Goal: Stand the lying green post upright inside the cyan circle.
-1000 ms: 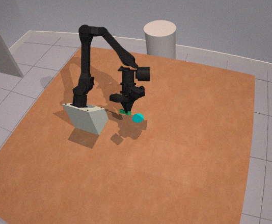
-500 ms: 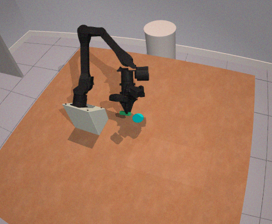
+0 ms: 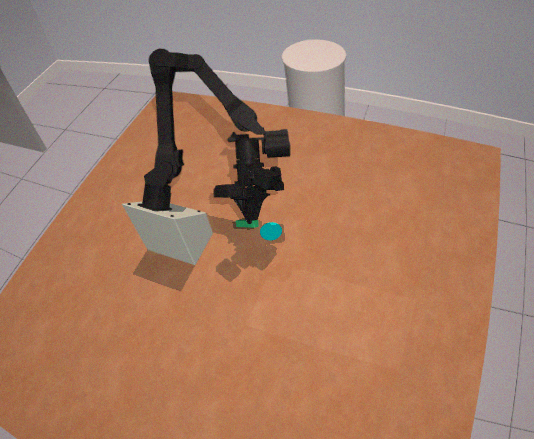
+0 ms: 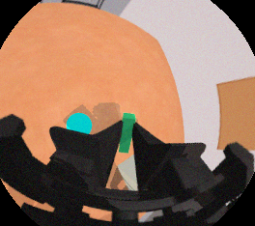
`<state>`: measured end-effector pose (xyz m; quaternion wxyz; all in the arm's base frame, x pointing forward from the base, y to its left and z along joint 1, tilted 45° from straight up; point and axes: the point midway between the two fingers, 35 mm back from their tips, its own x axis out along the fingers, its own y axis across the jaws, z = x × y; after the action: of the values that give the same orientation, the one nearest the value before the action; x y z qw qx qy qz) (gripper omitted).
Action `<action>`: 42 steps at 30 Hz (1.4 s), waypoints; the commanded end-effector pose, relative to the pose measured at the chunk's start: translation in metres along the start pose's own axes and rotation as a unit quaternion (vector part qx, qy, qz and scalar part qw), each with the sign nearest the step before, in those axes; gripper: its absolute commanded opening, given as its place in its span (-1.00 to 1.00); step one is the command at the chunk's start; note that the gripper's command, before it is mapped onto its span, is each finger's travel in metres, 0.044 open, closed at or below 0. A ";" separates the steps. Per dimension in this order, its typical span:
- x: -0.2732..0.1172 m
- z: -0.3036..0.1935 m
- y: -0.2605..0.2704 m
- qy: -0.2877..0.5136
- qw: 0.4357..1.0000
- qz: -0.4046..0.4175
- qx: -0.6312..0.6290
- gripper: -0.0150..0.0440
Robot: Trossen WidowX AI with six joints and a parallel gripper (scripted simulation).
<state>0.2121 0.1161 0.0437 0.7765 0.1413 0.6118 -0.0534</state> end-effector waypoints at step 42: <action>-0.005 0.005 0.004 -0.149 0.988 -0.007 0.036 -0.42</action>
<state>0.2157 0.1189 0.0486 0.8474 0.1506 0.4997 -0.0979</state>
